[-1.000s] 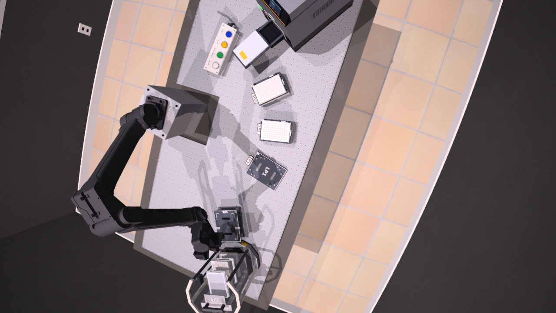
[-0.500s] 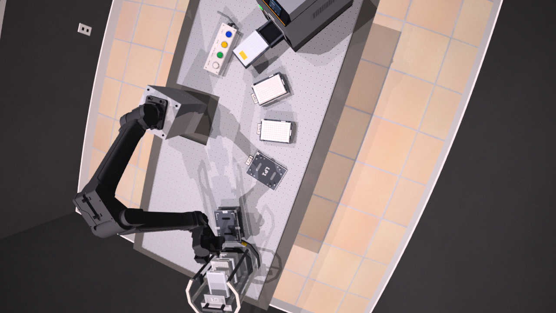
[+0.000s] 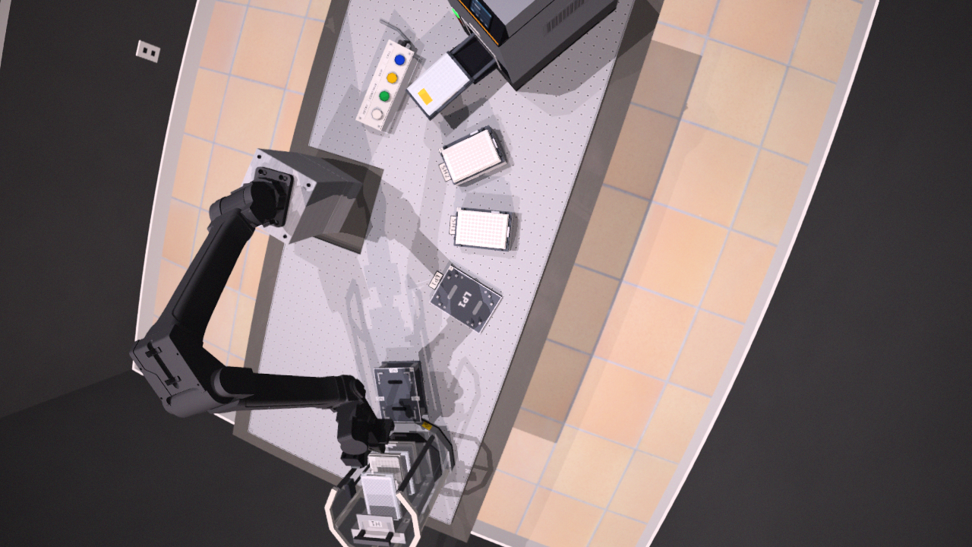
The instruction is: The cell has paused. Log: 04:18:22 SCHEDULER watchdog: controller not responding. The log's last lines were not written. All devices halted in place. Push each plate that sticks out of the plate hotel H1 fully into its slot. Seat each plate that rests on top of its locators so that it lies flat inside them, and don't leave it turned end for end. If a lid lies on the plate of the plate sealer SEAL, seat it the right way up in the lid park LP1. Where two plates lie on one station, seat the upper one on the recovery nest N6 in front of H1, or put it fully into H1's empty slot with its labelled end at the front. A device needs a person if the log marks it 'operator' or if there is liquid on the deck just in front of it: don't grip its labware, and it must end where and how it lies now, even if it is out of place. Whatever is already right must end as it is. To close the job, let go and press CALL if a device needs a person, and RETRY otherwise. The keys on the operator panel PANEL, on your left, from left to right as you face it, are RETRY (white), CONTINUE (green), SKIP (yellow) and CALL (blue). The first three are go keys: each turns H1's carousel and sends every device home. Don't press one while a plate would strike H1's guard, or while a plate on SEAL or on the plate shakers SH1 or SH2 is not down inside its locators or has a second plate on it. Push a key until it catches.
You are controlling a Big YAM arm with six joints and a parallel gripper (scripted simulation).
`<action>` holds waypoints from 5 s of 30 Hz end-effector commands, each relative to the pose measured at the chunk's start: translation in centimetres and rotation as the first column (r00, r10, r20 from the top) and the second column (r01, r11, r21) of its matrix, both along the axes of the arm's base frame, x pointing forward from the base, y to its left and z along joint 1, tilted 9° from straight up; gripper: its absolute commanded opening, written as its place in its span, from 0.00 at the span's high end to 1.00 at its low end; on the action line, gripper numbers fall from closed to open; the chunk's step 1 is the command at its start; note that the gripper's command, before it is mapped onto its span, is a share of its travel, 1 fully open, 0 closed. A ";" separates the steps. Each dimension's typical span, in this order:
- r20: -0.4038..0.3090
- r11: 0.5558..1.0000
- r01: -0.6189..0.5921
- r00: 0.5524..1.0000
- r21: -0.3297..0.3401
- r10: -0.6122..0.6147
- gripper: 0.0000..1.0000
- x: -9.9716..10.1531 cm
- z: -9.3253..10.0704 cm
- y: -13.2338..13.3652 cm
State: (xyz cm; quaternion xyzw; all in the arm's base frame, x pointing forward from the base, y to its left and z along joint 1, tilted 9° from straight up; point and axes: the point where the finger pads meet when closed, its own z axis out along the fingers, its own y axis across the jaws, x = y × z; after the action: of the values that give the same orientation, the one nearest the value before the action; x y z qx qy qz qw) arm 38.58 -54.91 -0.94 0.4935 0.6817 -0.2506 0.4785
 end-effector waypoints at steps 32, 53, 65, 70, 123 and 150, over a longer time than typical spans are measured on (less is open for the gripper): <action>0.029 0.999 0.003 1.000 -0.051 -0.001 1.00 0.8 3.0 -2.0; 0.014 0.999 0.007 1.000 -0.032 -0.006 1.00 0.5 1.7 -2.4; 0.012 1.000 0.006 1.000 -0.029 -0.006 1.00 0.7 1.5 -2.9; 0.014 0.999 0.007 1.000 -0.033 -0.006 1.00 0.8 1.8 -3.1; 0.006 1.000 0.006 1.000 -0.020 -0.006 1.00 1.5 1.1 -5.1; 0.006 1.000 0.006 1.000 -0.020 -0.006 1.00 1.5 1.1 -5.1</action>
State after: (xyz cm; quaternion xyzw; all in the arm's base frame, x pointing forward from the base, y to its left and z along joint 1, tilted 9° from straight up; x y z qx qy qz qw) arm 39.75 -57.56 -0.74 0.4933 0.6835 -0.2495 0.4766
